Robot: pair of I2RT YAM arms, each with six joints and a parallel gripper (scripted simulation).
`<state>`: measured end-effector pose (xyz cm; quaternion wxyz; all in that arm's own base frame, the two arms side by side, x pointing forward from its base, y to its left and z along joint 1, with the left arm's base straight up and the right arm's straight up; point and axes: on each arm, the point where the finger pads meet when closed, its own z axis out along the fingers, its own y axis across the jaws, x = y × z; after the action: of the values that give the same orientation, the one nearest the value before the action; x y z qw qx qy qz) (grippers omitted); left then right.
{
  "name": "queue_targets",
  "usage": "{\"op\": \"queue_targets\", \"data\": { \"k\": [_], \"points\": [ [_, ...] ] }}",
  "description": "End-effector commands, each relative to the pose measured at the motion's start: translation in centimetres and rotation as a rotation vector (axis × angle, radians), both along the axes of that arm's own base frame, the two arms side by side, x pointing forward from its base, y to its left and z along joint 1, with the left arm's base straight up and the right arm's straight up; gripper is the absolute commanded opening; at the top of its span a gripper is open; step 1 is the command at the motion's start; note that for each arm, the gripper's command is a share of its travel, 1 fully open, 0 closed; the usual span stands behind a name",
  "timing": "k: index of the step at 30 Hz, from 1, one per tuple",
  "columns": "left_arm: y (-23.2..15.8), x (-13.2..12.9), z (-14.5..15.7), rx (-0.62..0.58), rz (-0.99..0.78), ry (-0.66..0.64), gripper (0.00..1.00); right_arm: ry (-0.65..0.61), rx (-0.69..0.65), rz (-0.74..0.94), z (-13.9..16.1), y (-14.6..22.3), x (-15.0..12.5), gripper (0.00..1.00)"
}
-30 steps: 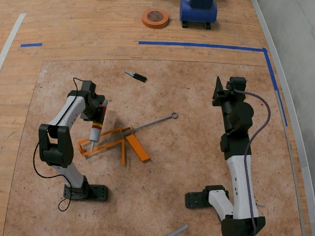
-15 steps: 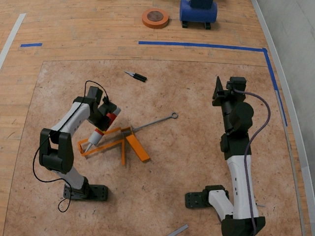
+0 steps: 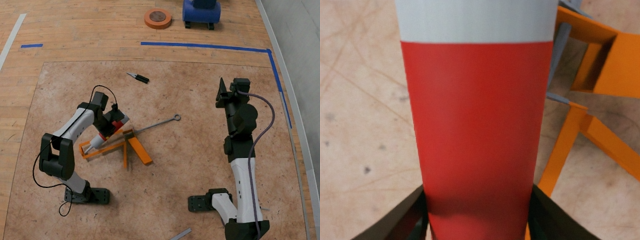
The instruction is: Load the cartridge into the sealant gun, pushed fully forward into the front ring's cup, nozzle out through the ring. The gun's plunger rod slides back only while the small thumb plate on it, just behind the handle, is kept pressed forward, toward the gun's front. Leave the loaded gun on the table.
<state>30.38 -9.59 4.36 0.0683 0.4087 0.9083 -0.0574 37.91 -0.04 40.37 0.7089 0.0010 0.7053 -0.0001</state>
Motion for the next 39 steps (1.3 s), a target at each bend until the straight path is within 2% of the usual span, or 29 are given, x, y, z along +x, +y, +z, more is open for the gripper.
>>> {"op": "queue_targets", "data": {
  "k": [1,24,39],
  "points": [
    [-1.5,1.0,1.8,-0.047,-0.088,-0.104,0.0,-0.032,0.003,0.001,1.7,0.2,-0.7,0.5],
    [-3.4,-1.0,1.3,-0.045,-0.364,-0.156,0.0,-0.032,0.003,0.001,1.7,0.2,-0.7,0.5],
    [-3.2,-1.1,1.3,-0.044,-0.316,-0.141,0.0,-0.032,0.003,0.001,1.7,0.2,-0.7,0.5]
  ]
}}
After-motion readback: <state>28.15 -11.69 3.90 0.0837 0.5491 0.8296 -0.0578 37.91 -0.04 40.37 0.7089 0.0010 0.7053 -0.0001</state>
